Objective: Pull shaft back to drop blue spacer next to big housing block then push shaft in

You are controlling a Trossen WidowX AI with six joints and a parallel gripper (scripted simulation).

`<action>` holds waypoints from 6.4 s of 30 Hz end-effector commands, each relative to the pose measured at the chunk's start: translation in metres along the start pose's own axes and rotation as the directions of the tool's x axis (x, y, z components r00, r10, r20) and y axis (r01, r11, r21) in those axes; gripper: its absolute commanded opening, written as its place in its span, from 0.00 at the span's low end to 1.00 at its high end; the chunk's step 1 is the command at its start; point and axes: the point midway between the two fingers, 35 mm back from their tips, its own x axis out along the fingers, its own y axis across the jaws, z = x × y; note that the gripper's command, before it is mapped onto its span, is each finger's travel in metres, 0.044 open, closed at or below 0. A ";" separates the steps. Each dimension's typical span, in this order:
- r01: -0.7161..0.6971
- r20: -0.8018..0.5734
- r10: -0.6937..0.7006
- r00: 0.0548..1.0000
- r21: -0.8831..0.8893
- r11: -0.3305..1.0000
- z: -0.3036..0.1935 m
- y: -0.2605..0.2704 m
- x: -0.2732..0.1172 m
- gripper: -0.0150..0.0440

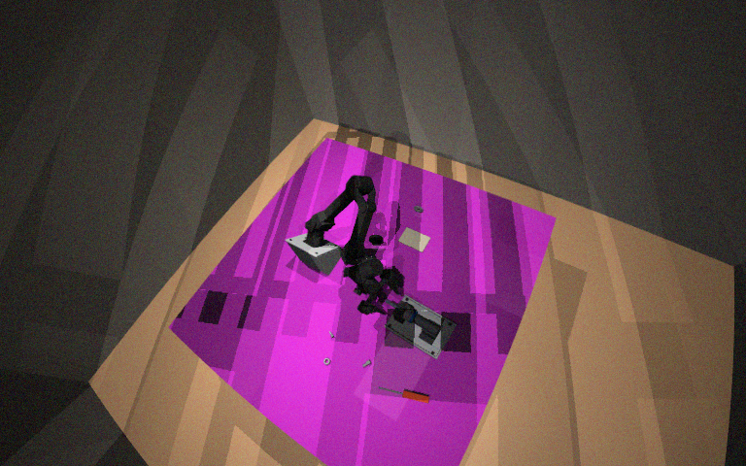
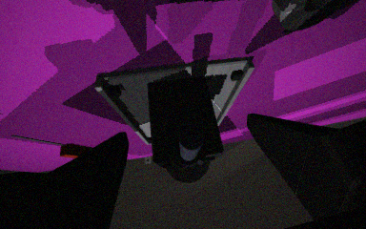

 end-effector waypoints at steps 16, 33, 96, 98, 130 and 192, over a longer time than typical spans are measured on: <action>-0.003 -0.006 0.003 1.000 0.001 1.000 -0.002 0.000 0.001 1.00; -0.002 -0.006 0.002 1.000 0.001 1.000 -0.002 0.000 0.018 1.00; -0.003 -0.006 0.003 1.000 0.001 1.000 0.002 0.001 0.015 0.25; -0.003 -0.006 0.003 1.000 0.001 1.000 0.003 0.001 0.014 0.25; -0.003 -0.006 0.003 1.000 0.001 1.000 0.011 0.001 0.006 0.25; -0.003 -0.006 0.003 1.000 0.001 1.000 0.016 0.001 0.002 0.25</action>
